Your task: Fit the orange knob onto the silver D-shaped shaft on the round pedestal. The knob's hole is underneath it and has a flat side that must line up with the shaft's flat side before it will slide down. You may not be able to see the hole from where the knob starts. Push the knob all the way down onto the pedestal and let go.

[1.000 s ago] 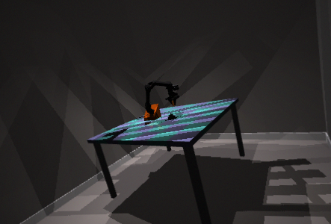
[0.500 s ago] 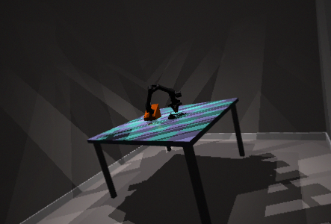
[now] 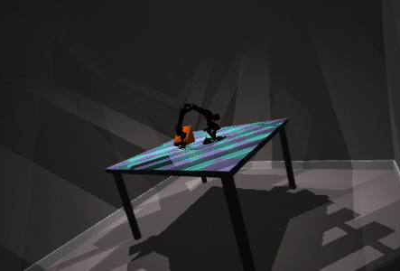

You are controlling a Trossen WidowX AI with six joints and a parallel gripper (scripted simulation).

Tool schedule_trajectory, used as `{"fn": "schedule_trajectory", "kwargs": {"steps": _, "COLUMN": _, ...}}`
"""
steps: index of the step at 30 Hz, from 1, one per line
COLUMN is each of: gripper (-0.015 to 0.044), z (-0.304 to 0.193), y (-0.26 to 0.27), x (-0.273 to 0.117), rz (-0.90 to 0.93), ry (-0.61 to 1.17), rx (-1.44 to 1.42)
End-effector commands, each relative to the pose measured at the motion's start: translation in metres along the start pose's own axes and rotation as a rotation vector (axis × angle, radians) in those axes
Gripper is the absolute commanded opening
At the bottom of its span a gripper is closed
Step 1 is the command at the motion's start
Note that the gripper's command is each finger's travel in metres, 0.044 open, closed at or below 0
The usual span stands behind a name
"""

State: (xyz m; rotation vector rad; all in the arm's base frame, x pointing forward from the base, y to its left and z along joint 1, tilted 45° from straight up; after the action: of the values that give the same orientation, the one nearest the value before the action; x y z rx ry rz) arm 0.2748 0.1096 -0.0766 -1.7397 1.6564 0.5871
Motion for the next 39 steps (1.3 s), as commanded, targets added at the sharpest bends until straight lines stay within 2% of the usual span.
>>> {"fn": "schedule_trajectory", "kwargs": {"steps": 1, "gripper": 0.0158, "z": 0.000, "y": 0.000, "x": 0.000, "rz": 0.001, "ry": 0.000, "rx": 0.000}}
{"fn": "schedule_trajectory", "kwargs": {"steps": 4, "gripper": 0.0236, "z": 0.000, "y": 0.000, "x": 0.000, "rz": 0.001, "ry": 0.000, "rx": 0.000}}
{"fn": "schedule_trajectory", "kwargs": {"steps": 20, "gripper": 0.0240, "z": 0.000, "y": 0.000, "x": 0.000, "rz": 0.001, "ry": 0.000, "rx": 0.000}}
{"fn": "schedule_trajectory", "kwargs": {"steps": 22, "gripper": 0.0293, "z": 0.001, "y": -0.001, "x": -0.010, "rz": 0.000, "ry": -0.001, "rx": 0.000}}
{"fn": "schedule_trajectory", "kwargs": {"steps": 26, "gripper": 0.0398, "z": 0.002, "y": -0.001, "x": -0.070, "rz": -0.002, "ry": -0.002, "rx": -0.004}}
{"fn": "schedule_trajectory", "kwargs": {"steps": 28, "gripper": 0.0440, "z": 0.001, "y": 0.001, "x": -0.081, "rz": -0.002, "ry": -0.002, "rx": -0.004}}
{"fn": "schedule_trajectory", "kwargs": {"steps": 35, "gripper": 0.0440, "z": 0.001, "y": 0.001, "x": -0.080, "rz": -0.002, "ry": -0.002, "rx": -0.004}}
{"fn": "schedule_trajectory", "kwargs": {"steps": 39, "gripper": 0.0440, "z": 0.000, "y": 0.001, "x": -0.066, "rz": -0.002, "ry": -0.001, "rx": -0.004}}
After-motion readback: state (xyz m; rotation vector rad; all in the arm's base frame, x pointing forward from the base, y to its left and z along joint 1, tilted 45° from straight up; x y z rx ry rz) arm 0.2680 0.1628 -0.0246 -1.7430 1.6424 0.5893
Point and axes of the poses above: the point midway between the two fingers, 35 mm back from their tips, its own x axis out along the fingers, its own y axis across the jaws, z = x × y, the point moved 4 cm from there along -x, back along the fingers, and after that the axes turned 1 degree about x, right-handed, at the moved point
